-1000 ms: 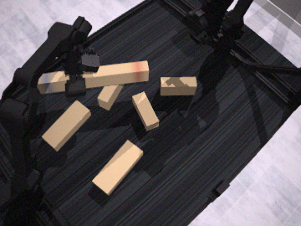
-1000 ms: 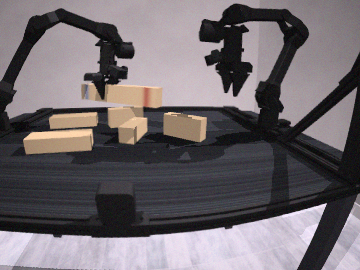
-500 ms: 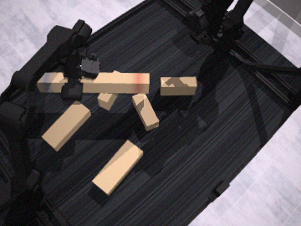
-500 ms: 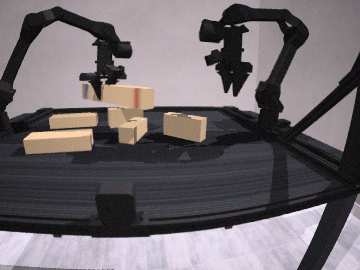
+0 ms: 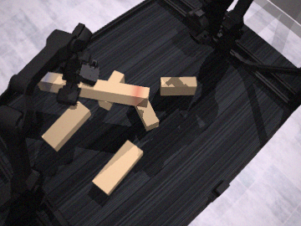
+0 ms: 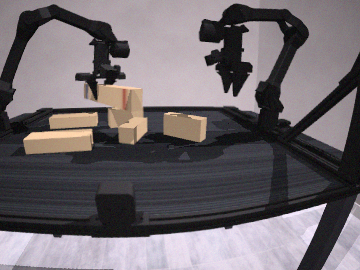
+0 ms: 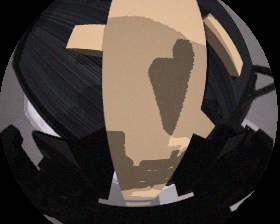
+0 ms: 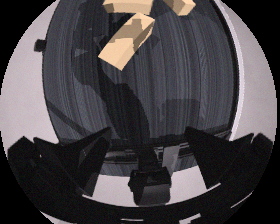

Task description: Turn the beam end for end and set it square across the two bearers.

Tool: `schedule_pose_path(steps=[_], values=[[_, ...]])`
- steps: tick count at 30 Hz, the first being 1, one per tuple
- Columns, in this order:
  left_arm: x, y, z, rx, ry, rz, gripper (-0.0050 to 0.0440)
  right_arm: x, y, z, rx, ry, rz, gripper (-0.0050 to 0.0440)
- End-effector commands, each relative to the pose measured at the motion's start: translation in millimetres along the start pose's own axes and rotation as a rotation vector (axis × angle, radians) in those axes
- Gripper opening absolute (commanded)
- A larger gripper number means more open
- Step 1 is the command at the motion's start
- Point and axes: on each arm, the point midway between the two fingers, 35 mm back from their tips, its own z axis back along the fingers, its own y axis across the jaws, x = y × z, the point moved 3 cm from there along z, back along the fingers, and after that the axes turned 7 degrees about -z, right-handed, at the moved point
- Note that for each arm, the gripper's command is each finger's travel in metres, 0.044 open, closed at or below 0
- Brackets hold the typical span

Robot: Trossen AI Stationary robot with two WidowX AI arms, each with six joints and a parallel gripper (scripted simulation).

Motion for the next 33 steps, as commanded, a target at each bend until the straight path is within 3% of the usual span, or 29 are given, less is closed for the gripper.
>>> schedule_pose_path(steps=[1, 33], values=[[3.0, -5.3, 6.9, 0.021, -0.004, -0.063, 0.0000, -0.4, 0.3, -0.1, 0.002, 0.002, -0.002, 0.0440], [16.0, -39.9, 7.1, 0.022, -0.001, -0.317, 0.0000, -0.4, 0.3, -0.1, 0.002, 0.002, -0.002, 0.0440]])
